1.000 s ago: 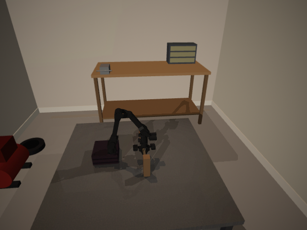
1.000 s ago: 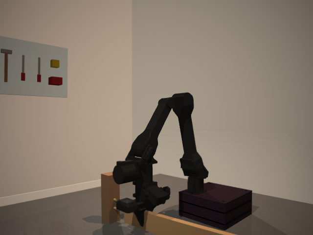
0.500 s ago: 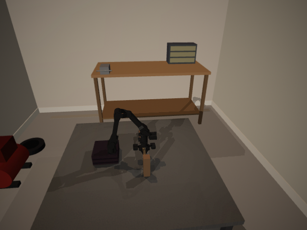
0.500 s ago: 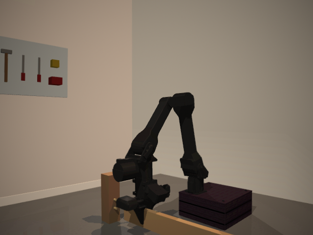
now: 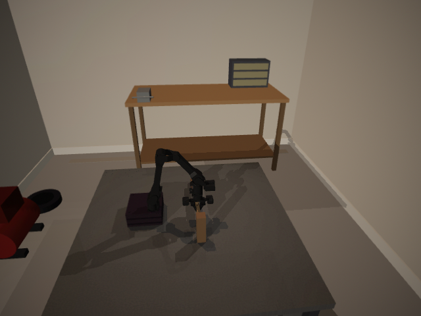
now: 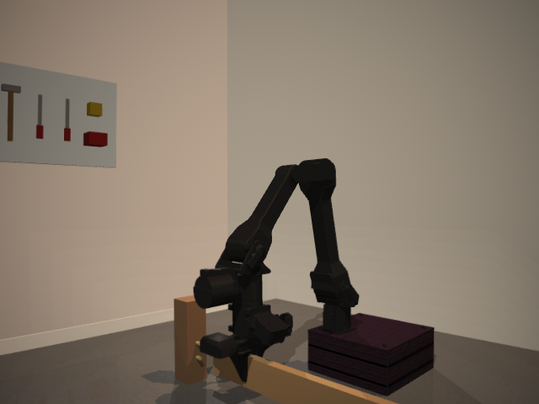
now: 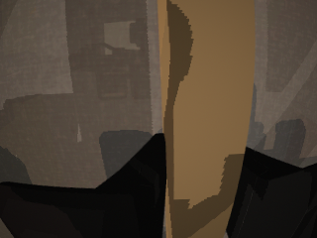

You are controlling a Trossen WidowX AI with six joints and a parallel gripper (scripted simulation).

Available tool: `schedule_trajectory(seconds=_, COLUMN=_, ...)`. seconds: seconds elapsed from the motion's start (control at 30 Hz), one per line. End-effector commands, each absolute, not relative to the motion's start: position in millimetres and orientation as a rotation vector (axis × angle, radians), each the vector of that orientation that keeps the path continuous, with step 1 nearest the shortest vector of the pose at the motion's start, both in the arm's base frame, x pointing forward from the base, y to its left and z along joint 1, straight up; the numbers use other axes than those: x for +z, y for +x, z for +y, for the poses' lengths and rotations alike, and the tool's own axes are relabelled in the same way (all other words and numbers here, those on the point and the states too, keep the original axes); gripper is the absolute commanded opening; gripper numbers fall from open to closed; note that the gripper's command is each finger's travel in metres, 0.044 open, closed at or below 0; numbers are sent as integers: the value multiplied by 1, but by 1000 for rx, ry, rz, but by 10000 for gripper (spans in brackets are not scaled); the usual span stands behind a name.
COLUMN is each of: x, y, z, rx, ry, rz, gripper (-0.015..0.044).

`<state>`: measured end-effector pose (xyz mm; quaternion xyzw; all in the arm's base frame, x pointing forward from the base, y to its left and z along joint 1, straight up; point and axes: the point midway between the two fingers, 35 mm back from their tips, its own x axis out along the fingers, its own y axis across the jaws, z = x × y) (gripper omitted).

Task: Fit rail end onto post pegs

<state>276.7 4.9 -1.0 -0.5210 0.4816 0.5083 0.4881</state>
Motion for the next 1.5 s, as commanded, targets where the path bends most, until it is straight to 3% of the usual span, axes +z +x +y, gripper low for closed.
schedule_trajectory(seconds=0.0, x=3, y=279, z=6, rx=1230, ry=-1267, rz=1159, gripper=0)
schedule_trajectory(seconds=1.47, x=-1, y=277, z=6, rx=1231, ry=-1267, rz=1159, gripper=0)
